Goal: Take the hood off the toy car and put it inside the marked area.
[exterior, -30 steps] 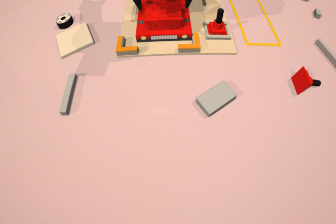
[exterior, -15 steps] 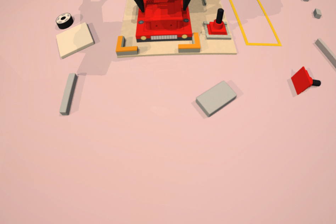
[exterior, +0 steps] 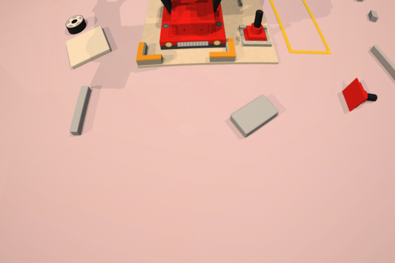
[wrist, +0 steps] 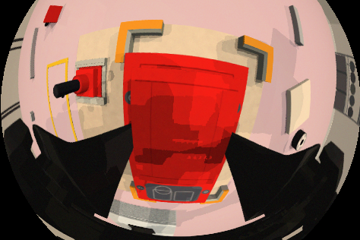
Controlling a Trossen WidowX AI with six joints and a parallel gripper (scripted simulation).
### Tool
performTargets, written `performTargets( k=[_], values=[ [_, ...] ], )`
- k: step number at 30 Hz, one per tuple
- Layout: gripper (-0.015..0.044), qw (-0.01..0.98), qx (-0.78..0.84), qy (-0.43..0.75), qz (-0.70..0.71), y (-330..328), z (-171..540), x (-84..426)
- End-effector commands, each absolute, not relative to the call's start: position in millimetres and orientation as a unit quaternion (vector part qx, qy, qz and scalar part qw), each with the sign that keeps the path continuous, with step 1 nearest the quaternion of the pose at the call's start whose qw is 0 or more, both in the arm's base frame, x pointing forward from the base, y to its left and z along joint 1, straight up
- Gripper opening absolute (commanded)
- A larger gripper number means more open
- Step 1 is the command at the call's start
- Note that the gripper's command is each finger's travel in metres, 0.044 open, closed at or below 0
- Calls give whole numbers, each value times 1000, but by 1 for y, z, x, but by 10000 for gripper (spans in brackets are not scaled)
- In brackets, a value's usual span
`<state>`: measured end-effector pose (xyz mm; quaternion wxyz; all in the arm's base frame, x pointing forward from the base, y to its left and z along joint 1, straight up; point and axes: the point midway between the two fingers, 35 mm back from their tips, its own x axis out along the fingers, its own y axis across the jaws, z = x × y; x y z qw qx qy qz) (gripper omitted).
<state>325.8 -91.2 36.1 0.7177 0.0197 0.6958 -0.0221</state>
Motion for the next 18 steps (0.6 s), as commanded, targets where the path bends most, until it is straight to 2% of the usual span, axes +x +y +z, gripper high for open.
performTargets(
  k=[1, 5, 18],
  values=[
    [111, 717, 20, 696, -22, -91, 38, 326],
    [6, 717, 20, 696, -22, -91, 41, 326],
    [0, 717, 20, 696, -22, -91, 50, 326]
  ],
)
